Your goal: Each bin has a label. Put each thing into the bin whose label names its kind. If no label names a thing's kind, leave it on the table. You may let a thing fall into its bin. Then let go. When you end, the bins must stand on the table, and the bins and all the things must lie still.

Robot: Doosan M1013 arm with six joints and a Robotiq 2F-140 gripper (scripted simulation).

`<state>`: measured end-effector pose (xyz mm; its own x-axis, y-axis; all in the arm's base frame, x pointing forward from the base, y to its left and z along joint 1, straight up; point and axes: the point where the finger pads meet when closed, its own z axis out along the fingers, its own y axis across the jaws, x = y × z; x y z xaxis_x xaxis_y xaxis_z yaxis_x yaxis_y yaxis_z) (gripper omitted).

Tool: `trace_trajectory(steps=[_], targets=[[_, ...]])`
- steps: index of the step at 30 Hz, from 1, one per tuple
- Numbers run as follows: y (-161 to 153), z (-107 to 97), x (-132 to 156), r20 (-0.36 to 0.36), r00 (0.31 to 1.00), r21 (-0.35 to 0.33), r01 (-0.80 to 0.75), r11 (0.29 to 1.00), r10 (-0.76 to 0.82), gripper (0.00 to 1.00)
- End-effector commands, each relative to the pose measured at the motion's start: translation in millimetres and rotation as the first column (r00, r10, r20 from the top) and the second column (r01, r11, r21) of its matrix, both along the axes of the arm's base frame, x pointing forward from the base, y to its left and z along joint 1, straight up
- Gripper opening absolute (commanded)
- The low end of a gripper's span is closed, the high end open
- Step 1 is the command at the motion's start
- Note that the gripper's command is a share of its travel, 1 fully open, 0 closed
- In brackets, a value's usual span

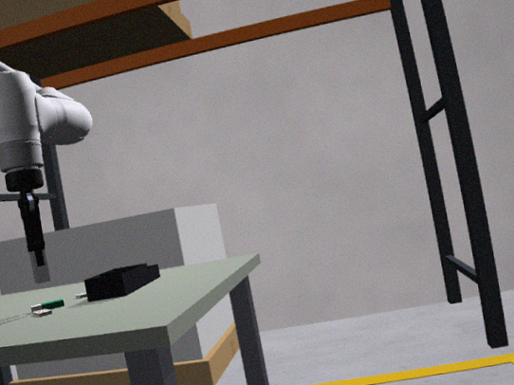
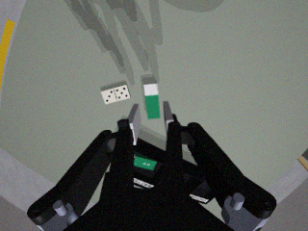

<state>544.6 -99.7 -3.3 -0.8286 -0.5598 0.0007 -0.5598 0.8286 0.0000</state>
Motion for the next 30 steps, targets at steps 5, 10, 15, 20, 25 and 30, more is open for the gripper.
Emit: trace_trajectory(steps=[5,10,15,20,25,30], targets=[[0,-23,0,0.000,1.000,0.000,0.000,1.000,0.000,0.23],[0,-43,0,0.000,1.000,0.000,0.000,1.000,0.000,0.23],[0,-45,0,0.000,1.000,0.000,0.000,1.000,0.000,0.23],[0,-49,0,0.000,1.000,0.000,0.000,1.000,0.000,0.23],[0,-56,0,0.000,1.000,0.000,0.000,1.000,0.000,0.23],[0,-56,0,0.000,1.000,0.000,0.000,1.000,0.000,0.23]])
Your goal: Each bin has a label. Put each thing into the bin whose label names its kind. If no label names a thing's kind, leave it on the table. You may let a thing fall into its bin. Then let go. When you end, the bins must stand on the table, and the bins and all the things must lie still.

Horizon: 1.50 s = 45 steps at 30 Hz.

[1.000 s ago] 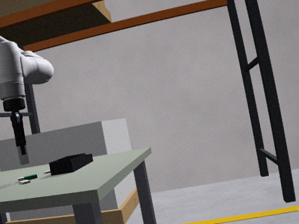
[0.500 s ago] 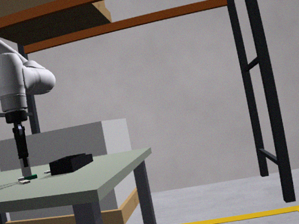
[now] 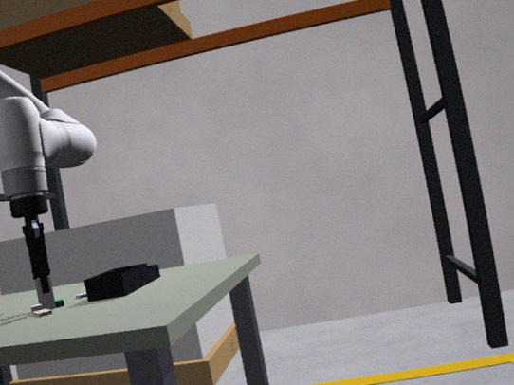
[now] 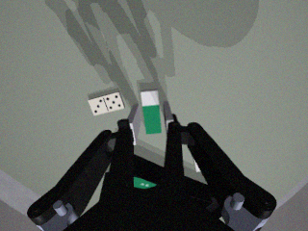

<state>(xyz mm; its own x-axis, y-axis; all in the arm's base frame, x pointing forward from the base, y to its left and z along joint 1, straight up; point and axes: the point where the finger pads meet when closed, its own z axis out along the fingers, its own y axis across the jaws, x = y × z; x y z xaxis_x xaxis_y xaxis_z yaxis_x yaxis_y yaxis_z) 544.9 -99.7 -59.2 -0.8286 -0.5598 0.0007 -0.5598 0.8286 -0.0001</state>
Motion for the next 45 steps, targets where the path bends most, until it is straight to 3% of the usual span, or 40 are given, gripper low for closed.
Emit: trace_trajectory(steps=[1,7,8,39,45], targets=[[0,0,0,0.000,1.000,0.000,0.000,1.000,0.000,0.23],[0,0,0,0.000,1.000,0.000,0.000,1.000,0.000,0.23],[0,0,0,0.000,1.000,0.000,0.000,1.000,0.000,0.11],[0,0,0,0.000,1.000,0.000,0.000,1.000,0.000,0.11],[0,20,0,0.000,1.000,0.000,0.000,1.000,0.000,0.11]])
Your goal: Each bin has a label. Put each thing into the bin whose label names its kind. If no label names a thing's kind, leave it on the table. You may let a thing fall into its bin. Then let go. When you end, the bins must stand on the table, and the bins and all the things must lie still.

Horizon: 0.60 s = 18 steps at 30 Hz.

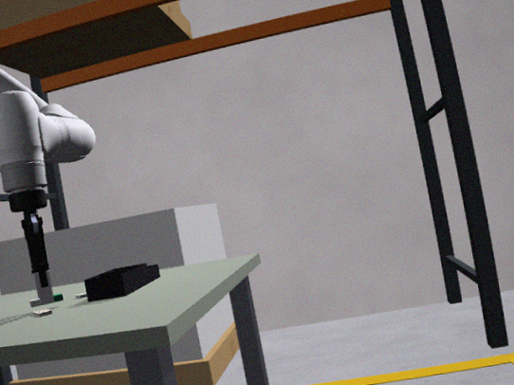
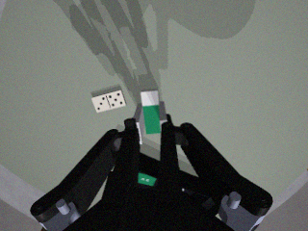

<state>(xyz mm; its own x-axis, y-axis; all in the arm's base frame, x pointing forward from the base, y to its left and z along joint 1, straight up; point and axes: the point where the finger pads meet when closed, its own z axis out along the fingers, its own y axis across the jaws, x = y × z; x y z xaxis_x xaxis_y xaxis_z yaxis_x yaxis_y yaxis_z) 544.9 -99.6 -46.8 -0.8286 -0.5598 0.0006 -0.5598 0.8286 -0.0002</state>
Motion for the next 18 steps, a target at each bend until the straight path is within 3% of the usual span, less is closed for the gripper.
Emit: trace_trajectory(steps=[1,14,18], targets=[[0,11,0,0.000,1.000,0.000,0.000,1.000,0.000,0.11],[0,48,0,0.000,1.000,0.000,0.000,1.000,0.000,0.11],[0,48,0,0.000,1.000,0.000,0.000,1.000,0.000,0.11]])
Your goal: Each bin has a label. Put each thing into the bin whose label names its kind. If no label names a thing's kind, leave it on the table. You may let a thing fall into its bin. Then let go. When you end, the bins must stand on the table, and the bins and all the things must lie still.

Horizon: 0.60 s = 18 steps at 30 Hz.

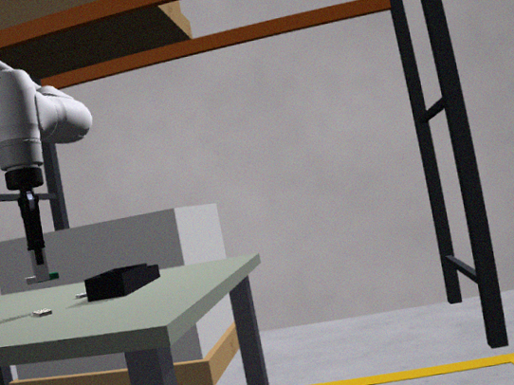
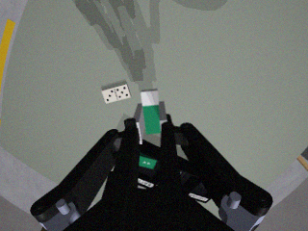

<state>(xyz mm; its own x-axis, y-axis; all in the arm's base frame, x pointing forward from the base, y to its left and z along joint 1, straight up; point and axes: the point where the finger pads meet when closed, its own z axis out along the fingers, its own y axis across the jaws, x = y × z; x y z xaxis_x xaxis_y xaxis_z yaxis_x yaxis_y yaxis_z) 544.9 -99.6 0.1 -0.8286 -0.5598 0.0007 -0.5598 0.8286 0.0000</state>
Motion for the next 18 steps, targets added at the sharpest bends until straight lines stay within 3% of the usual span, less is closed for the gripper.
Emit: trace_trajectory(steps=[1,14,18], targets=[[0,1,0,0.000,1.000,0.000,0.000,1.000,0.000,0.11],[0,7,0,0.000,1.000,0.000,0.000,1.000,0.000,0.11],[21,7,12,0.000,1.000,0.000,0.000,1.000,0.000,0.11]])
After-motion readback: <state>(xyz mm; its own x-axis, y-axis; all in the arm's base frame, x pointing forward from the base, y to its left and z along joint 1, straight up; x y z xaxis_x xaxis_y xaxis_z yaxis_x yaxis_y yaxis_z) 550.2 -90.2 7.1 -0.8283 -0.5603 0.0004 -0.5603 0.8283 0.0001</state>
